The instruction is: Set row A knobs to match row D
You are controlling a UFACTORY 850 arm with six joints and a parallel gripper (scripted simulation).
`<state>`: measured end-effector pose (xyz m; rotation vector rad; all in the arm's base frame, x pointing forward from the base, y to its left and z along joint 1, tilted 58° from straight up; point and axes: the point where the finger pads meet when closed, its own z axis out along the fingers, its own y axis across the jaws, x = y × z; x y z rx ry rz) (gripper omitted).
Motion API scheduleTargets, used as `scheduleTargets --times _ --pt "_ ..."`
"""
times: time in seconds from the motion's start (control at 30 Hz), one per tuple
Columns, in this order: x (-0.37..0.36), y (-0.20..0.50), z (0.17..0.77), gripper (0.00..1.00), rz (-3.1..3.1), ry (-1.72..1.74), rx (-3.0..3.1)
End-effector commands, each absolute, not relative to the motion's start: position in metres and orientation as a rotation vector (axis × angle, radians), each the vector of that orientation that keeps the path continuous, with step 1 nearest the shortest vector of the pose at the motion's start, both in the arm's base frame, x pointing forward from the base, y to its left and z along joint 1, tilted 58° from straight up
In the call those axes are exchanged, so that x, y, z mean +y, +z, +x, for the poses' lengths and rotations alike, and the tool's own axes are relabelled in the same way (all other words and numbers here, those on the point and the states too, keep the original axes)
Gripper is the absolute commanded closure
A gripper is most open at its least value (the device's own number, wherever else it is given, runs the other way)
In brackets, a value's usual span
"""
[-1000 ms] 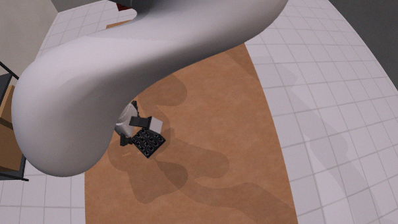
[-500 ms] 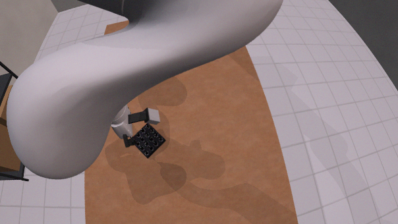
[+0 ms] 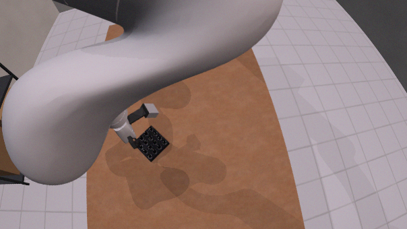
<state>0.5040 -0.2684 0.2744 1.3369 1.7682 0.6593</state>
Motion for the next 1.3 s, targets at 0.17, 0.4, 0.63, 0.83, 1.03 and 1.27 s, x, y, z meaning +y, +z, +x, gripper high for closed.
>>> scheduleTargets --times 0.17,0.4,0.63,0.83,1.03,1.27 --pt "-0.275 0.2746 0.5042 0.0 1.137 0.541 1.863" --pt "-0.2752 0.2745 0.5042 0.81 1.132 0.538 1.865" --pt "-0.2752 0.2745 0.5042 0.81 1.132 0.538 1.865" --pt "-0.2752 0.2745 0.5042 0.81 1.132 0.538 1.865" --pt "-0.2752 0.2745 0.5042 0.81 1.132 0.538 1.865" --pt "-0.2752 0.2745 0.5042 0.81 1.132 0.538 1.865"
